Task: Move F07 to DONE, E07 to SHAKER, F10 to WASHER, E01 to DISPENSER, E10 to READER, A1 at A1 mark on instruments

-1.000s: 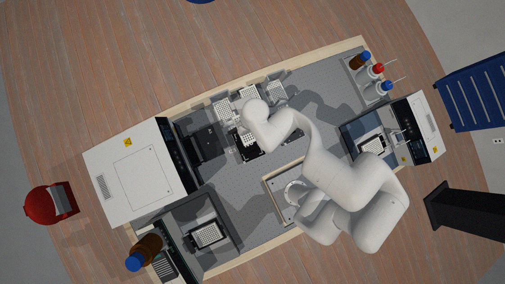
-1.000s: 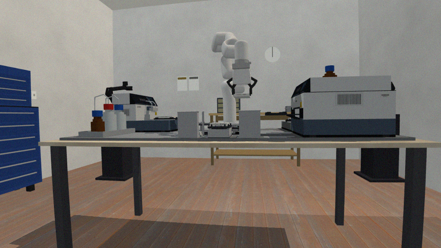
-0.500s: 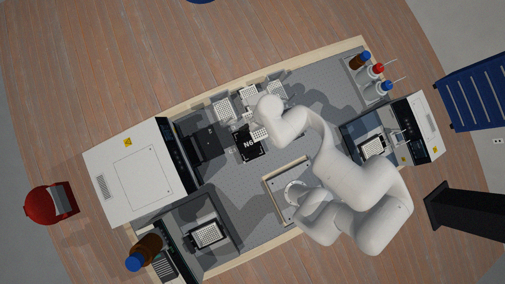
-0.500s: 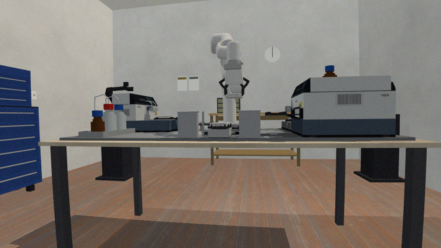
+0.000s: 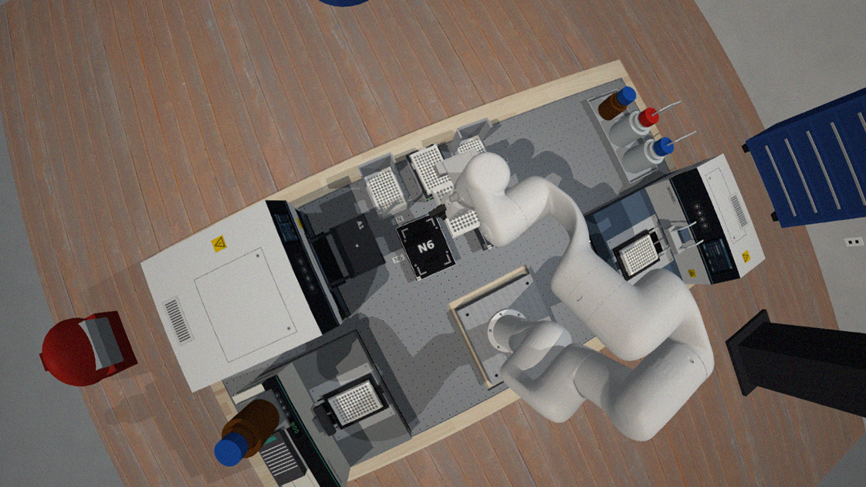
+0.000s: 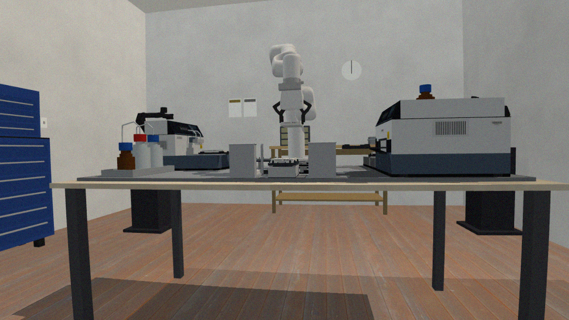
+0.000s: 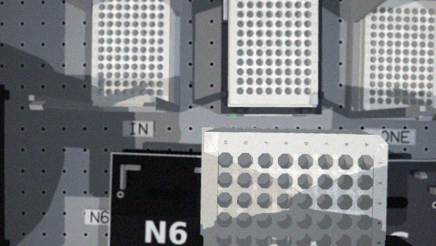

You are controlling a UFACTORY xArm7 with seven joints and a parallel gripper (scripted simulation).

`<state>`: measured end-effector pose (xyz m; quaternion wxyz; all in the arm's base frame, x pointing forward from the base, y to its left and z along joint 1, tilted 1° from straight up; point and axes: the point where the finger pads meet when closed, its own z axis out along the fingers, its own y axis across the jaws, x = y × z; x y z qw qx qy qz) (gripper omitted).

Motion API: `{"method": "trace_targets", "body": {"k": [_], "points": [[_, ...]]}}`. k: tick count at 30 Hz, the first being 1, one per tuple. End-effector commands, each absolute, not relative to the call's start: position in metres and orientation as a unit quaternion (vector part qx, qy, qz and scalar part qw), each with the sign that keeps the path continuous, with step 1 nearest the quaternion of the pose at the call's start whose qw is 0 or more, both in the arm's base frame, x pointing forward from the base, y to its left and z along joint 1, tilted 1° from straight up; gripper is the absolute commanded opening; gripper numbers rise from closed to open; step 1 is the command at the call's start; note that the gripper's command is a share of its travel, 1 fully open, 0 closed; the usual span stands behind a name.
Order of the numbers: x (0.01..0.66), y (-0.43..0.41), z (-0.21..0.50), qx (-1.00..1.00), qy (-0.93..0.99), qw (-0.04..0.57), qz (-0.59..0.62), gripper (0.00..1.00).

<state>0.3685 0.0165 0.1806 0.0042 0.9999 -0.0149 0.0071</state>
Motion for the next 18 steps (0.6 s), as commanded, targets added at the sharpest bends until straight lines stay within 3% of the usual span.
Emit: {"method": "trace_targets", "body": {"k": [1,18], "points": [[0.370,0.007,0.182,1.000,-0.015,0.004,0.010,0.00],[0.369,-0.043,0.183,1.000,-0.016,0.004,0.010,0.00]]}}
